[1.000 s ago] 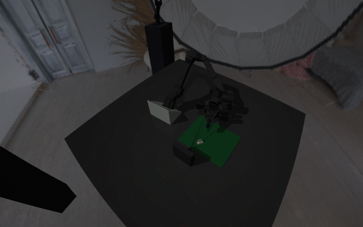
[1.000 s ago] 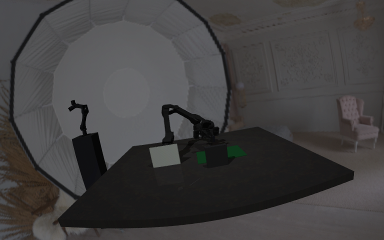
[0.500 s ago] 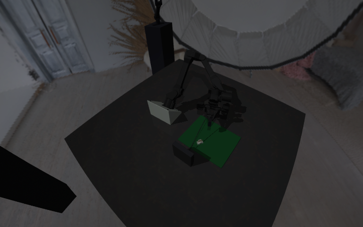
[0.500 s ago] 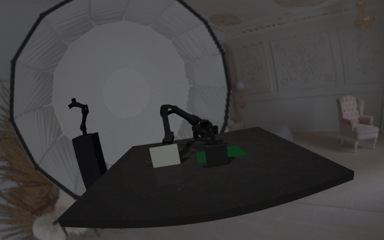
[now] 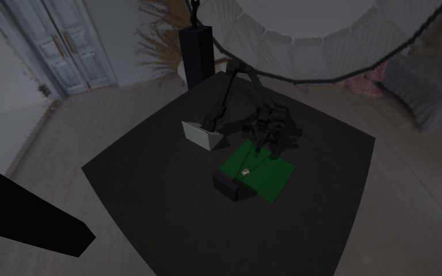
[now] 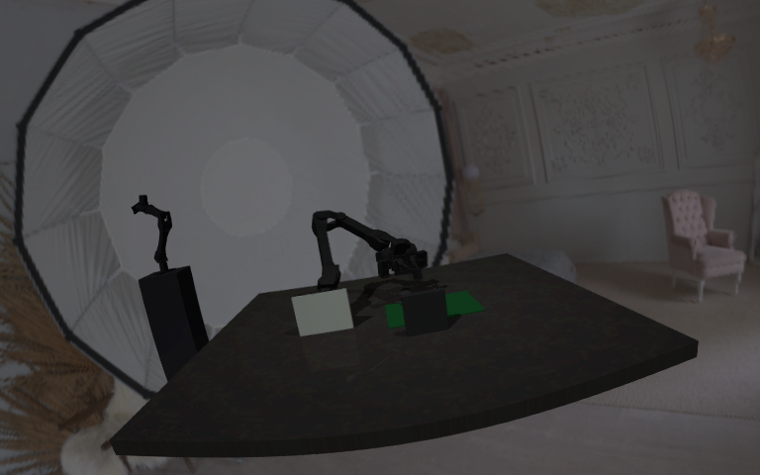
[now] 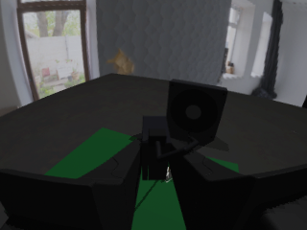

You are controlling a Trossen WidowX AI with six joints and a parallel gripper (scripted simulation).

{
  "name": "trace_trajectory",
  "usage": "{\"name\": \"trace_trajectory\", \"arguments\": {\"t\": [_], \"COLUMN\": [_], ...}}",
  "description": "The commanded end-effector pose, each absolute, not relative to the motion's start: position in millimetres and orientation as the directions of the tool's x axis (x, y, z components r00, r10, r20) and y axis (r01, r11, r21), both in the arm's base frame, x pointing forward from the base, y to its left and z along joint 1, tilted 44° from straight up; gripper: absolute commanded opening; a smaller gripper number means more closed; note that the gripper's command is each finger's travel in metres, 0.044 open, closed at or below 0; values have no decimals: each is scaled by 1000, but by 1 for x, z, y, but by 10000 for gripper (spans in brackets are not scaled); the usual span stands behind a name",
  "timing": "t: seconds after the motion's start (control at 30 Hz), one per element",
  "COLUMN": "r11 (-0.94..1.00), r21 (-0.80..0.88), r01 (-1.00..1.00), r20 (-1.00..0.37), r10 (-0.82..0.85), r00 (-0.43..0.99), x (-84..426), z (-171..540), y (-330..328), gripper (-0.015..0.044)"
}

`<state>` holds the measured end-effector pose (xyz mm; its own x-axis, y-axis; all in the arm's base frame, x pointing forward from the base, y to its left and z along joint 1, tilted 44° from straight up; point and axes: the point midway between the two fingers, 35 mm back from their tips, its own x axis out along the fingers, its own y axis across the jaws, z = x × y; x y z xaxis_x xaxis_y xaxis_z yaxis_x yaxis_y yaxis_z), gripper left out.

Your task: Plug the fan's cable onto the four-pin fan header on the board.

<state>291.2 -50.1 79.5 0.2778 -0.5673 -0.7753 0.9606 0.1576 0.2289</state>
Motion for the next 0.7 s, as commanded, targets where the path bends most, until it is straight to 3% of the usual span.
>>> {"name": "trace_trajectory", "arguments": {"t": [0.0, 0.67], "r11": [161, 157], "r21": [226, 229], "r01": [961, 961], "r20": [-776, -776], "r10": [-566, -567], "r00": [278, 278], "x": [291, 292], "z": [80, 72], "y": [-51, -37], "gripper": [0, 0]}}
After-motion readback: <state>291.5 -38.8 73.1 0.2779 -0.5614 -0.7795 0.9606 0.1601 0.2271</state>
